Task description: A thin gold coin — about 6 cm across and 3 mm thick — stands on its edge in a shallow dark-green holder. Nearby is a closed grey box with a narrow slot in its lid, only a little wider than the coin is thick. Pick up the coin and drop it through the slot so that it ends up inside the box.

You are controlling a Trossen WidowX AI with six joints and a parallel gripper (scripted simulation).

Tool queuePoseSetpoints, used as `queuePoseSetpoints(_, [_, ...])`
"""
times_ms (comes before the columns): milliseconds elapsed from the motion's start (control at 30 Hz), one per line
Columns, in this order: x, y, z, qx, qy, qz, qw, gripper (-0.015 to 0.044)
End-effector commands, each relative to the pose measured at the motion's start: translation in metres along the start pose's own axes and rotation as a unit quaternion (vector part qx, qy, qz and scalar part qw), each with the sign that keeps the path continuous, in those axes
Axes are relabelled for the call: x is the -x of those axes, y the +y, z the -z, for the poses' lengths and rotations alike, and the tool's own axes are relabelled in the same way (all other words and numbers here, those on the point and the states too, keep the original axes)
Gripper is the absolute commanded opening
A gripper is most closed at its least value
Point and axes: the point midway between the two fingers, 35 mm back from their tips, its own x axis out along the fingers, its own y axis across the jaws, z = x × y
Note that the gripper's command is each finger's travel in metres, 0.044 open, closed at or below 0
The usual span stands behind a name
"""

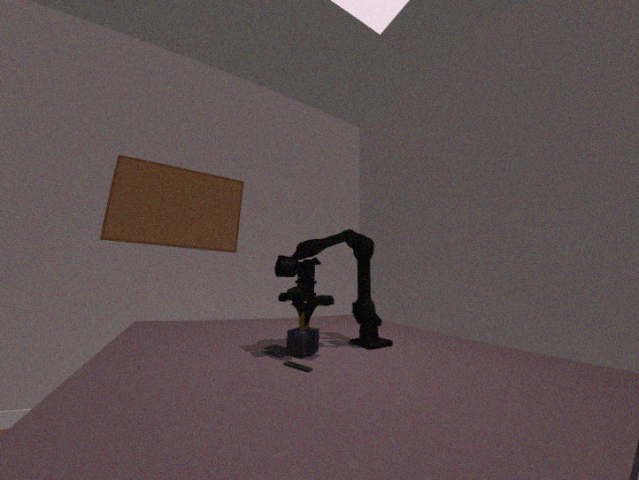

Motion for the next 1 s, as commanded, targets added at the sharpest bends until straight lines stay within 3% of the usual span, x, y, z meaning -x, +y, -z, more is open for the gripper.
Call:
queuePoseSetpoints(0, [0.0, 0.0, 0.0, 0.0, 0.0, 0.0, 1.0, 0.0105])
queuePoseSetpoints(67, [0.0, 0.0, 0.0, 0.0, 0.0, 0.0, 1.0, 0.0157])
queuePoseSetpoints(367, [0.0, 0.0, 0.0, 0.0, 0.0, 0.0, 1.0, 0.0161])
queuePoseSetpoints(733, [0.025, 0.0, 0.0, 0.0, 0.001, 0.0, 1.0, 0.044])
queuePoseSetpoints(867, [0.06, 0.002, 0.003, 0.001, 0.004, -0.003, 1.0, 0.044])
queuePoseSetpoints(967, [0.061, 0.002, 0.004, 0.001, 0.004, -0.003, 1.0, 0.044])
